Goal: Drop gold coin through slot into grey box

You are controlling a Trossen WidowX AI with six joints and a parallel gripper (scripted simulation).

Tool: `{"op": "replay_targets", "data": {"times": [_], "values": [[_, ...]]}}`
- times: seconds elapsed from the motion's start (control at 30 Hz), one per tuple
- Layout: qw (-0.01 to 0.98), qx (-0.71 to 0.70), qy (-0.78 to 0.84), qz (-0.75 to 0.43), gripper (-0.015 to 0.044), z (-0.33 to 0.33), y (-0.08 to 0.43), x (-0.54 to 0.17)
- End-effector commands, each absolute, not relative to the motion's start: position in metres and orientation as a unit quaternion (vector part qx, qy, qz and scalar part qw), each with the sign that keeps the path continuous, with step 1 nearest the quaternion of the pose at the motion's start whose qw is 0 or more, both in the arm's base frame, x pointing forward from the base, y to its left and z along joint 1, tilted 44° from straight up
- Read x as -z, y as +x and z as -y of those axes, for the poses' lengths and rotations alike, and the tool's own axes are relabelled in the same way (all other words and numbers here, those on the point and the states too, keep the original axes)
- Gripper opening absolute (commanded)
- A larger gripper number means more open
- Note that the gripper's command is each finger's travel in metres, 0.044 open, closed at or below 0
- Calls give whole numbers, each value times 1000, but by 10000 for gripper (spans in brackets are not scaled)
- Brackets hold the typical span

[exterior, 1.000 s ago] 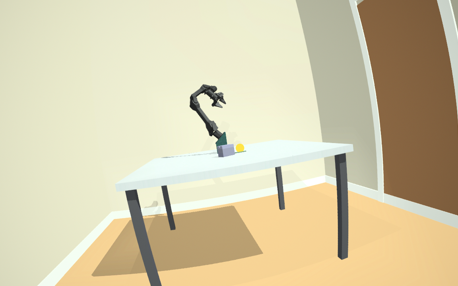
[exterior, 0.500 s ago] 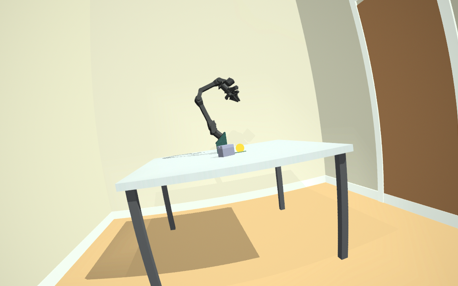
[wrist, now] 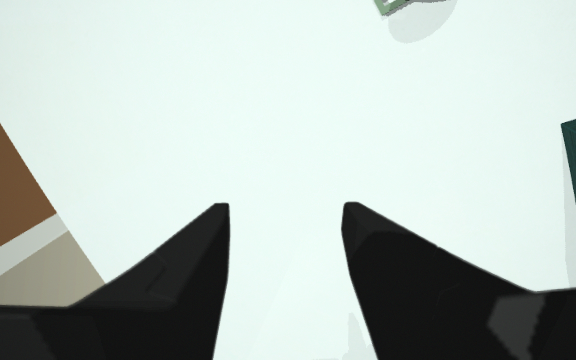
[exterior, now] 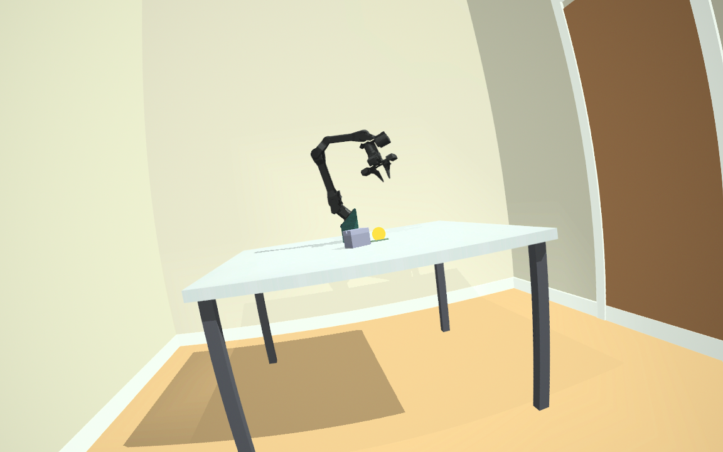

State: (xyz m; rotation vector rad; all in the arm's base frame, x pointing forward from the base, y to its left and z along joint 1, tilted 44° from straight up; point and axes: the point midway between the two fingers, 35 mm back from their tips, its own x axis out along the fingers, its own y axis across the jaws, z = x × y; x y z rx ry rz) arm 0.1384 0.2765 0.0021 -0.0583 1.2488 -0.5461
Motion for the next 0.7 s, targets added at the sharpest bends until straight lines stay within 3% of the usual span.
{"op": "replay_targets", "data": {"times": [0.0, 0.2, 0.67], "values": [[762, 388, 64, -513, 161, -230, 174, 22], [696, 587, 221, -350, 161, -140, 209, 51], [683, 610, 240, -322, 161, -104, 226, 81]]}}
